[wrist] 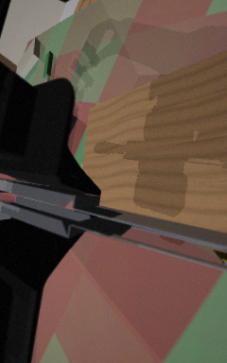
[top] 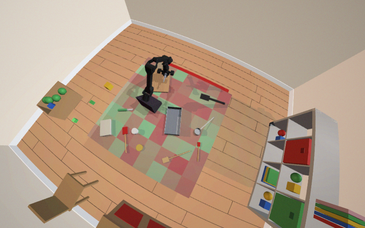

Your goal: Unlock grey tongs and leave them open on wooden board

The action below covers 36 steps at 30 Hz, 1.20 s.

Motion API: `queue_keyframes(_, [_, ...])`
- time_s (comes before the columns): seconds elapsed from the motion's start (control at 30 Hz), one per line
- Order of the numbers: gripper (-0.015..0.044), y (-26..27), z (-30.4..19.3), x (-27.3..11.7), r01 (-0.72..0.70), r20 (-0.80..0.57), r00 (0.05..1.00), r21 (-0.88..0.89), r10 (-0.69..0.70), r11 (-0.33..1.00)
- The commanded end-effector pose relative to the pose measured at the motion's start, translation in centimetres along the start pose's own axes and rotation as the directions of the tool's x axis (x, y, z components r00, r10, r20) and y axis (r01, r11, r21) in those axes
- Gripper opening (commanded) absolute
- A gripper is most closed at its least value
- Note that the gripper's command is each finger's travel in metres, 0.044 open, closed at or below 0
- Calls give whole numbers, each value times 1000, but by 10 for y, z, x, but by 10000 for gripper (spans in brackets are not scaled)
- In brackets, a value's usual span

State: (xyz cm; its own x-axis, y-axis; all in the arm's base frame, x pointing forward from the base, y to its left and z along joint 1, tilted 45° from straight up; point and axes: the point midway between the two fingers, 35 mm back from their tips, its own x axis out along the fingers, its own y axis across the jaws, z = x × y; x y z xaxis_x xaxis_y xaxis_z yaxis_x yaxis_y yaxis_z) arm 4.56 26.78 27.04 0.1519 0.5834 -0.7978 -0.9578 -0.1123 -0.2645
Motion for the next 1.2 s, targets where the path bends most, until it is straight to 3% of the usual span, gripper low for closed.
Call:
queue_keyframes(0.0, [-150, 8, 4, -6, 11, 23, 1000, -15, -11, 1000])
queue_keyframes(0.73, [-150, 60, 23, -41, 40, 168, 986, -103, -22, 994])
queue_keyframes(1.17, [-150, 61, 24, -35, 8, 246, 969, -71, 10, 997])
